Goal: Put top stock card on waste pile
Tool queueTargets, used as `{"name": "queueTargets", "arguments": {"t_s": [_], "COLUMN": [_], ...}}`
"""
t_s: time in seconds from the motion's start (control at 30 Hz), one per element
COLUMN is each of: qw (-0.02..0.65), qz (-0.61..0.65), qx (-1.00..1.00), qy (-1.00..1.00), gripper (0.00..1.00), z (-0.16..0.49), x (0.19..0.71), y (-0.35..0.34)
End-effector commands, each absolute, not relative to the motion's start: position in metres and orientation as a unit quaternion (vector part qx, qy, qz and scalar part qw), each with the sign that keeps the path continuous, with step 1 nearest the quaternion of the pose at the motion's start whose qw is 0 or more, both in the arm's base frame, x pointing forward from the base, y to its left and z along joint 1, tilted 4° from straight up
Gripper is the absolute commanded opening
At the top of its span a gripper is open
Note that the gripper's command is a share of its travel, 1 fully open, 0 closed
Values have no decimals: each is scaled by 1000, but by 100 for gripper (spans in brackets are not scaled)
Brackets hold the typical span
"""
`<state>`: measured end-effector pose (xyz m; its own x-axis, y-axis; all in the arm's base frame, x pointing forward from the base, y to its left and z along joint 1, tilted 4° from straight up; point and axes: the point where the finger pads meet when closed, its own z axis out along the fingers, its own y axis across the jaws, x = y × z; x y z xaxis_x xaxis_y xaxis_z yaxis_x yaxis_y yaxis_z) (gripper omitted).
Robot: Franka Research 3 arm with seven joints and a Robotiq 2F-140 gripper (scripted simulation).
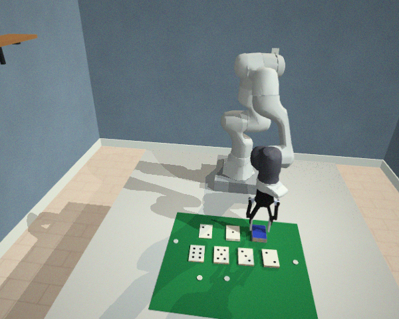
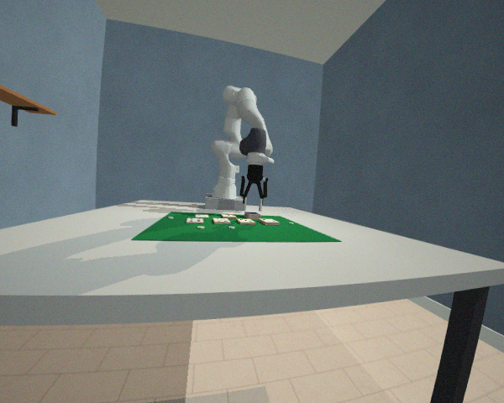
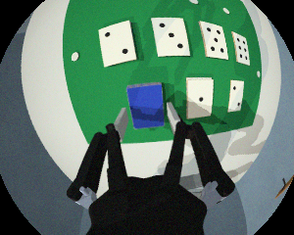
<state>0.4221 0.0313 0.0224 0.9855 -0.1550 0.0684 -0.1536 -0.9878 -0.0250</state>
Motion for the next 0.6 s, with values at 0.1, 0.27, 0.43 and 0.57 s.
{"name": "queueTargets", "arguments": {"t_s": [0.1,0.27,0.43,0.57], "qw": [11,11,11,11], "qz": [-37,-37,-37,-37], "qx": [-996,-996,-996,-996], "qy": [77,77,77,77], "gripper": [50,42,42,42], "z": [23,23,23,23], "x": [423,423,423,423], "y": [31,31,31,31]}}
